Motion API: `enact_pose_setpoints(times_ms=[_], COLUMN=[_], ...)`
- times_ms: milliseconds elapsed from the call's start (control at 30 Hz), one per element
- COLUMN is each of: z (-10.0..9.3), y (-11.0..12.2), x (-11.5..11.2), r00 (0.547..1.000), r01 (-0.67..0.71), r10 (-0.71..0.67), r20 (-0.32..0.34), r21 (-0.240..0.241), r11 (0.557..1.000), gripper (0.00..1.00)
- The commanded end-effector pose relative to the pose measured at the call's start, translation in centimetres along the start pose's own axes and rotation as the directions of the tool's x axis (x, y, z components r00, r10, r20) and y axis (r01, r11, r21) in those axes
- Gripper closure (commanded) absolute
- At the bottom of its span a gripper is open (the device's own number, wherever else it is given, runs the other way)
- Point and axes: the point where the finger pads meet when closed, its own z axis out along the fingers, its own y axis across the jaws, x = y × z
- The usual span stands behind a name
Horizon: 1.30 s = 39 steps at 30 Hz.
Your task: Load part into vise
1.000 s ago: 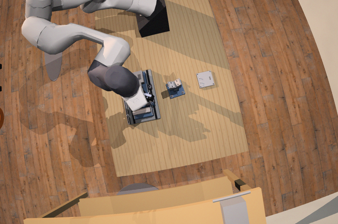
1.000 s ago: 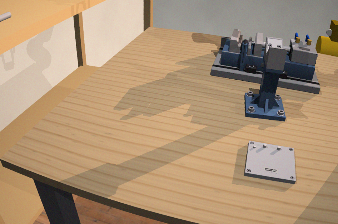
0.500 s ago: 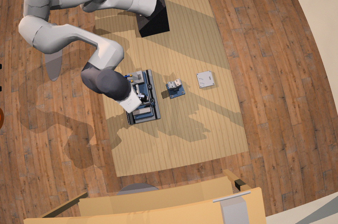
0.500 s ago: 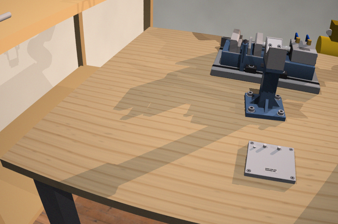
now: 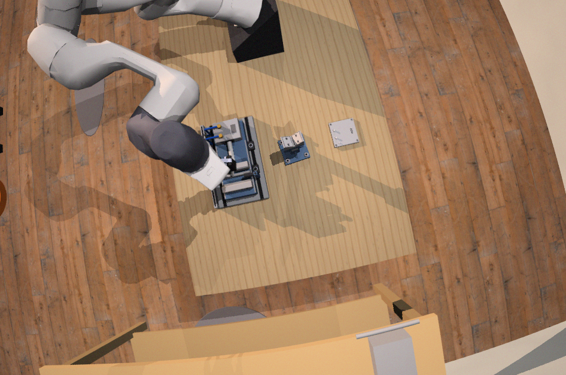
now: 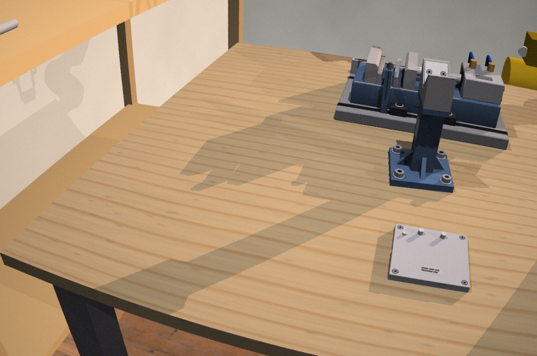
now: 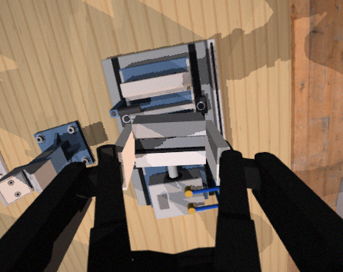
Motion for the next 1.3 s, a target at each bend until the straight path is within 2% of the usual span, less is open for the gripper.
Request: enact_pose_setpoints(times_ms=[0, 1267], z=[-0.09, -0.08], y=[0.45, 0.69], x=[0.07, 0.12], r00=[0.993, 0.992], r01=[0.116, 0.128], r10=[-0.116, -0.128], r20=[-0.001, -0.001], r21=[-0.002, -0.003], r11=[0.993, 0.992], gripper=[1.0, 1.0])
